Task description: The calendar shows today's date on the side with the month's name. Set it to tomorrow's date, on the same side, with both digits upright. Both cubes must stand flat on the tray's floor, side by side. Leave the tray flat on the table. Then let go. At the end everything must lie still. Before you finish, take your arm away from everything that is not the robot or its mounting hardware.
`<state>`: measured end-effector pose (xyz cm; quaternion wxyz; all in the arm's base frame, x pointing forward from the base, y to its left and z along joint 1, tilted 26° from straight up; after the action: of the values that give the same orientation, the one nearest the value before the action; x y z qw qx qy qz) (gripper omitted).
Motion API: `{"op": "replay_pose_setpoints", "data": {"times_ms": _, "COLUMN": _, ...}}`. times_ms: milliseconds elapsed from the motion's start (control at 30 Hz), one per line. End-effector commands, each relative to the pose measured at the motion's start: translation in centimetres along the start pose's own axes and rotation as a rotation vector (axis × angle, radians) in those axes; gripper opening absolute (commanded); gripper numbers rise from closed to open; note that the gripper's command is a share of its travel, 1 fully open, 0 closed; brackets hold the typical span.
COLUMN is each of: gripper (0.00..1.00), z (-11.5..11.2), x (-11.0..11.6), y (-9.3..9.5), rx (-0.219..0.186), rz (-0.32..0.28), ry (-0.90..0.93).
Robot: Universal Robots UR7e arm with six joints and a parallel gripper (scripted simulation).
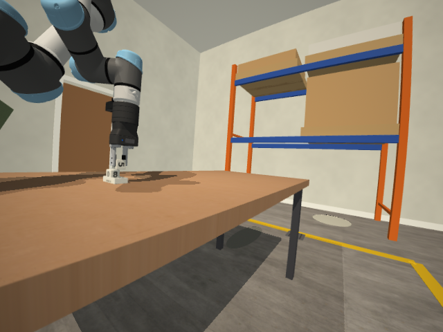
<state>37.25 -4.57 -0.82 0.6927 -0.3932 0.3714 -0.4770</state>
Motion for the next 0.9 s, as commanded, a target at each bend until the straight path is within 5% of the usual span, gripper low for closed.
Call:
{"op": "replay_pose_setpoints", "data": {"times_ms": 0, "gripper": 0.57, "z": -0.06, "x": -0.2, "y": 0.06, "rx": -0.001, "rz": 0.002, "ry": -0.001}}
{"op": "replay_pose_setpoints", "data": {"times_ms": 867, "gripper": 0.57, "z": -0.01, "x": -0.29, "y": 0.06, "rx": -0.001, "rz": 0.002, "ry": -0.009}}
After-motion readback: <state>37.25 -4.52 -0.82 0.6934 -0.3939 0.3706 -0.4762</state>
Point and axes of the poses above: the point where the finger pads meet when closed, its own y axis out along the fingers, its own z axis across the jaws, x = y × z, the point moved 1 cm from there along -y, back along the fingers, and after that the axes turned 13 degrees about -y, right-handed, at the moved point
